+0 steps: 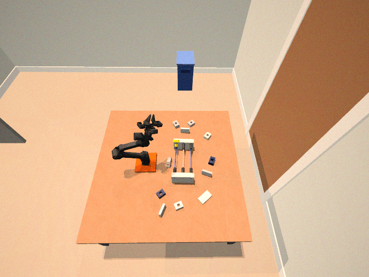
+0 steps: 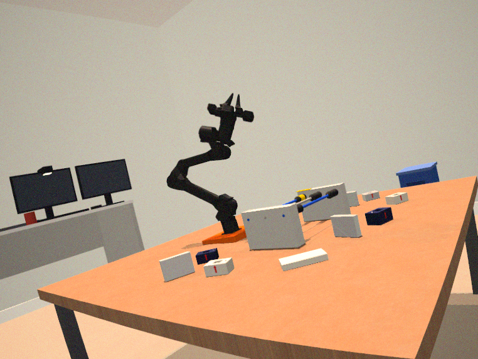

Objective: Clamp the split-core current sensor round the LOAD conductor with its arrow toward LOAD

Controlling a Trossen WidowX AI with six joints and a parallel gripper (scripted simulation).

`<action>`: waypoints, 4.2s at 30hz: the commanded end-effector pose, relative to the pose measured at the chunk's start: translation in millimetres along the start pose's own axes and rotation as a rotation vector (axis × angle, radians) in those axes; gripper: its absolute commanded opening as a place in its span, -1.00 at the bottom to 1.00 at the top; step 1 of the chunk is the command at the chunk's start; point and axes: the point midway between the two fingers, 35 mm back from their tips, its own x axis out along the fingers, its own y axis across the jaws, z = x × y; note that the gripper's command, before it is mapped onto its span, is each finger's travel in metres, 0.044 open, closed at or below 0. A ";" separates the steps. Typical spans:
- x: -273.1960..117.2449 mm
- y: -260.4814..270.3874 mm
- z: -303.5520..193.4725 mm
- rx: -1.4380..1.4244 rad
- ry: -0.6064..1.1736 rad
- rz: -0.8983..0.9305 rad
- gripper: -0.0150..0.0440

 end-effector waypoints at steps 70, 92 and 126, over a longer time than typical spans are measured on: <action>-207.4 -264.6 -37.1 -0.561 1.552 -1.698 1.00; -207.4 -264.6 -37.1 -0.561 1.552 -1.698 1.00; -363.0 -221.8 30.3 0.015 1.045 -2.402 1.00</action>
